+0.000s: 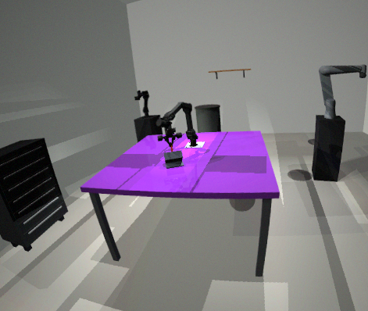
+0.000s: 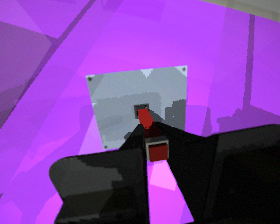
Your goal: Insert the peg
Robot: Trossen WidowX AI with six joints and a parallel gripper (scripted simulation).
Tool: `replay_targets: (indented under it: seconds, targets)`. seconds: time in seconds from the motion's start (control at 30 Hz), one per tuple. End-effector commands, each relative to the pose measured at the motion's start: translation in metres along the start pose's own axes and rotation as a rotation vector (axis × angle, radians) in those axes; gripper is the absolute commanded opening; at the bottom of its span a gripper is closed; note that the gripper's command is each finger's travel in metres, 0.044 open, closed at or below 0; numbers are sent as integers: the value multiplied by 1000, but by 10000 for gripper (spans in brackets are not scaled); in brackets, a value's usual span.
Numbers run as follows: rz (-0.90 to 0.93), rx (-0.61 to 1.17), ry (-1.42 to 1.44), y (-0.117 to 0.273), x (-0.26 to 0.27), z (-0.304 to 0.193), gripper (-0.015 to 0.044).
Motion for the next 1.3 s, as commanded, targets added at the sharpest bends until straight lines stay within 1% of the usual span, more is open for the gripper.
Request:
replay_targets:
  seconds: [0.0,1.27]
  targets:
    - [-1,-1,0,-3,0,0,0]
    - [-1,-2,0,-29,-1,0,0]
Point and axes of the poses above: the point midway between the two fingers, 35 mm back from their tips, its own y axis back along the fingers, its own x axis across the jaws, z = x × y, the point moved 10 cm from there along y, back along the fingers, and after that the axes turned 7 degrees about -y, right-handed, at the moved point
